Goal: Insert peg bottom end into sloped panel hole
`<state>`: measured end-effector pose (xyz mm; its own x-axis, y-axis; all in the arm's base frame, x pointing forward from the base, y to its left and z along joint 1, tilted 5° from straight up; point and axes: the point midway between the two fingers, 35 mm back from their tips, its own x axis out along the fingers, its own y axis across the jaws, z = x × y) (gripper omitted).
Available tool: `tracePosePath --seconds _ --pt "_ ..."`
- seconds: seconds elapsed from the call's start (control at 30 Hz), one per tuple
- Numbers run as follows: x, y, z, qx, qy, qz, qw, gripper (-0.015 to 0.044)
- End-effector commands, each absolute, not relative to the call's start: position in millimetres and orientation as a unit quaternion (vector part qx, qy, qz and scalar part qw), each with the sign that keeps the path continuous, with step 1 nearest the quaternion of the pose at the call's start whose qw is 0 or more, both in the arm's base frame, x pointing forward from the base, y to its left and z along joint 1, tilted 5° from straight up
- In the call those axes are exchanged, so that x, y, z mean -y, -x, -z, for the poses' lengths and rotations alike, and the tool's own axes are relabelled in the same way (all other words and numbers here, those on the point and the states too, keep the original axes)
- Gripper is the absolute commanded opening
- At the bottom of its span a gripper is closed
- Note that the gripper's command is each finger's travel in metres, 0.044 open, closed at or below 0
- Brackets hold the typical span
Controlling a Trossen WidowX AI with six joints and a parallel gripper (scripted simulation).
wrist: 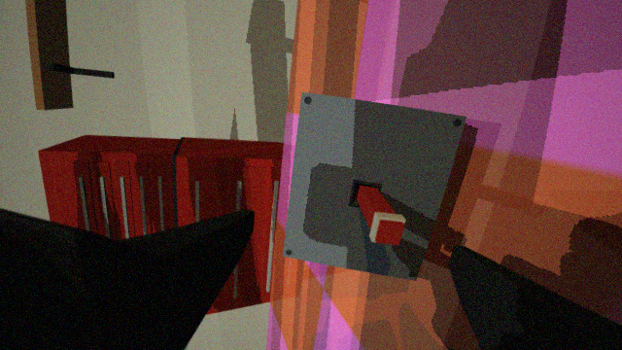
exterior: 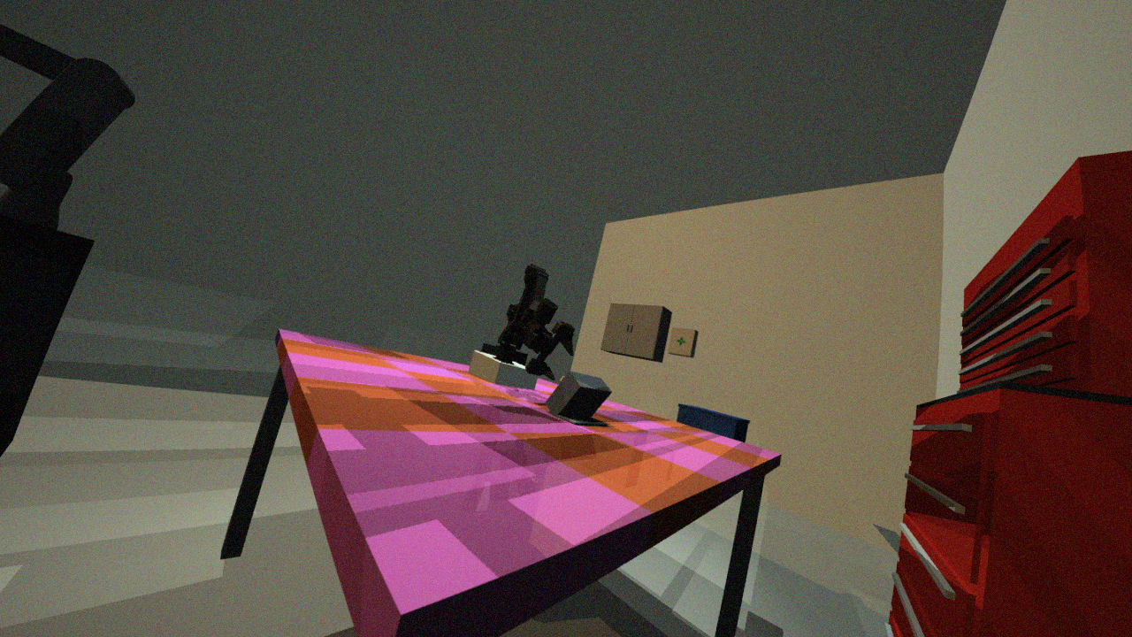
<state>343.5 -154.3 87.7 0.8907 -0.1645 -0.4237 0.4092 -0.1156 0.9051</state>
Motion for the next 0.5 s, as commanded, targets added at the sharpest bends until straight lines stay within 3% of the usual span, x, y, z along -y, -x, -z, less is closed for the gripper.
tracePosePath --seconds 0.0,0.47 --pt "152.7 -339.1 -87.8 -0.088 -0.714 0.218 0.659 0.0440" --pt "151.7 -328.8 -94.6 -0.088 -0.714 0.219 0.659 0.0440"
